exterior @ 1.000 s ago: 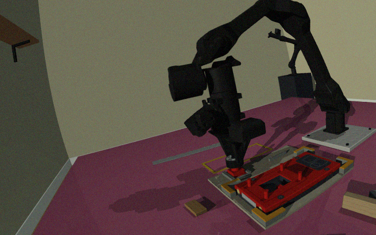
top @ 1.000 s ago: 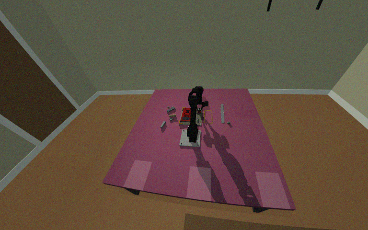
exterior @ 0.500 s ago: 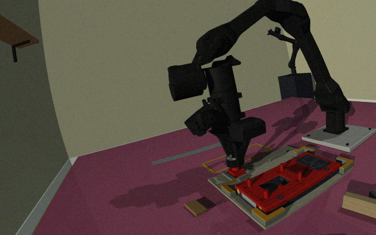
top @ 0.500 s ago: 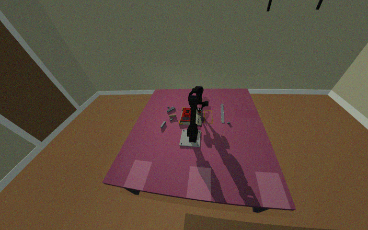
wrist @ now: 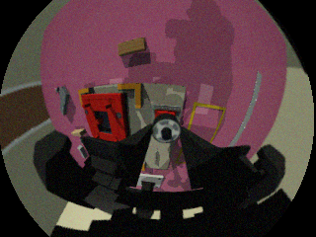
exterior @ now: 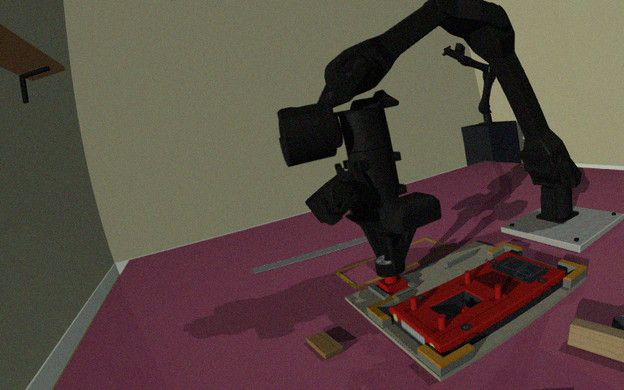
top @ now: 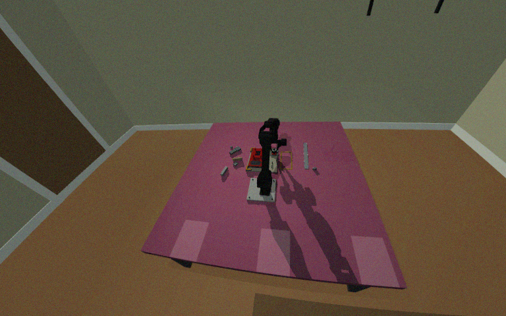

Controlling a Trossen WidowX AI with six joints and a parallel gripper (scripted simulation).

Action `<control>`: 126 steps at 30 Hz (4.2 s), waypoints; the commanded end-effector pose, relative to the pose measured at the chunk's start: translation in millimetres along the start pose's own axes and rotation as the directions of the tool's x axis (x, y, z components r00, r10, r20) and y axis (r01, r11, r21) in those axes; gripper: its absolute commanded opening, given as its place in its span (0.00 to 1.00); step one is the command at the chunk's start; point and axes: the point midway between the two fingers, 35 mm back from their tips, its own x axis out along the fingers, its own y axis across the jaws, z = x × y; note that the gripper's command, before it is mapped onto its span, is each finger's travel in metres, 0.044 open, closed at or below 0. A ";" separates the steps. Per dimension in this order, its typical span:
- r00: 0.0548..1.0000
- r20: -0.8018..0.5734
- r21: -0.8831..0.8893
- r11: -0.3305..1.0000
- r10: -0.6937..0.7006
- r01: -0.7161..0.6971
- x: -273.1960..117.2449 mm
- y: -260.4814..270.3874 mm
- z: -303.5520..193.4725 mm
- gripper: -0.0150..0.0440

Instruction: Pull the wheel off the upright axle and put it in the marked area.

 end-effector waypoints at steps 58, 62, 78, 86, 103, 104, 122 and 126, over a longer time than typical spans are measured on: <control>1.000 0.006 0.005 1.000 0.000 0.000 -23.7 -0.2 1.2 0.25; 1.000 0.006 0.005 1.000 0.000 0.000 -25.0 -0.2 1.1 0.25; 1.000 0.006 0.006 1.000 0.001 -0.001 -30.3 -0.1 0.8 0.25; 1.000 0.006 0.006 1.000 0.001 -0.001 -33.0 -0.1 0.7 0.25; 1.000 -0.006 0.000 1.000 0.002 -0.002 -58.0 -2.5 -4.5 0.25; 1.000 -0.006 0.000 1.000 0.002 -0.002 -58.3 -5.9 -5.9 0.25; 1.000 -0.001 0.005 1.000 -0.006 0.006 -64.9 -74.0 -44.1 0.25; 1.000 0.000 0.006 1.000 -0.008 0.008 -66.1 -87.3 -54.4 0.25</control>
